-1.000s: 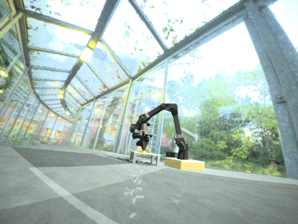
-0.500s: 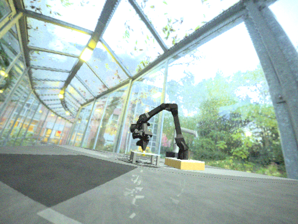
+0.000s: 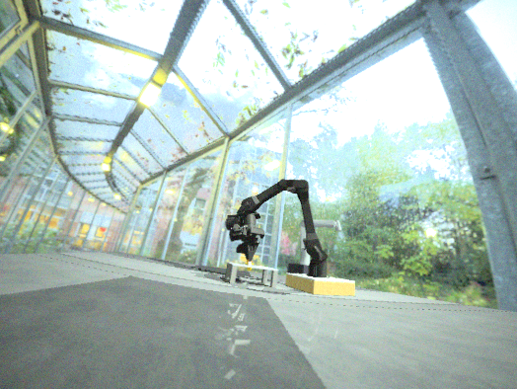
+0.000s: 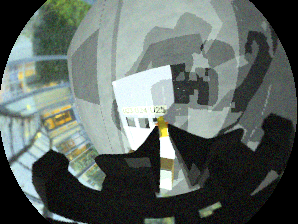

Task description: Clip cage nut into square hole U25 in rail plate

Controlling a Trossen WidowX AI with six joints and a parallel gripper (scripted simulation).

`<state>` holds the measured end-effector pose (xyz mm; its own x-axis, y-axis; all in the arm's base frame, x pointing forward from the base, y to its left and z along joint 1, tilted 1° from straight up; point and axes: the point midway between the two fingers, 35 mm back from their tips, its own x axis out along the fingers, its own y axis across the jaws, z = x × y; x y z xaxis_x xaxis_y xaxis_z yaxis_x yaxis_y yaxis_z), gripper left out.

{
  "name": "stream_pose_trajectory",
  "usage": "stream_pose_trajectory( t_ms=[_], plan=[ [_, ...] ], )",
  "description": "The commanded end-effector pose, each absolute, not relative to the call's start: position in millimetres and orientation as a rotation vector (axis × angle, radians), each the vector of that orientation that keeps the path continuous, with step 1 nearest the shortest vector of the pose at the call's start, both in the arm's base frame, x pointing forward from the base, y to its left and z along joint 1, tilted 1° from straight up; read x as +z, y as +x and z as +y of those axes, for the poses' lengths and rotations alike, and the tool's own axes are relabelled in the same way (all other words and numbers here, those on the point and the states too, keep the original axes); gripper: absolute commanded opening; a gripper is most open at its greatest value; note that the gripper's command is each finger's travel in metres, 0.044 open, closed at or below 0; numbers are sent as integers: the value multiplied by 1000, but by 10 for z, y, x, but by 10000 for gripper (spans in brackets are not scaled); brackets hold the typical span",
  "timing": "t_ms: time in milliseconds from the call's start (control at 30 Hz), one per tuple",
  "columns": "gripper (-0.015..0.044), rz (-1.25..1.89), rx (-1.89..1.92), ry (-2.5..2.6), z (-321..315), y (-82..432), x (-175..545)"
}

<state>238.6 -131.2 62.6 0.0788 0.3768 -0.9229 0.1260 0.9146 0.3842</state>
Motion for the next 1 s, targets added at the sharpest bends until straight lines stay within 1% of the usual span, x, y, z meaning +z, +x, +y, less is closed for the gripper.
stream_pose_trajectory(
  t_ms=[0,967],
  plan=[
    [34,1490,187,412,-1326,2390,631],
    [34,1493,174,400,-1318,2388,624]
  ],
)
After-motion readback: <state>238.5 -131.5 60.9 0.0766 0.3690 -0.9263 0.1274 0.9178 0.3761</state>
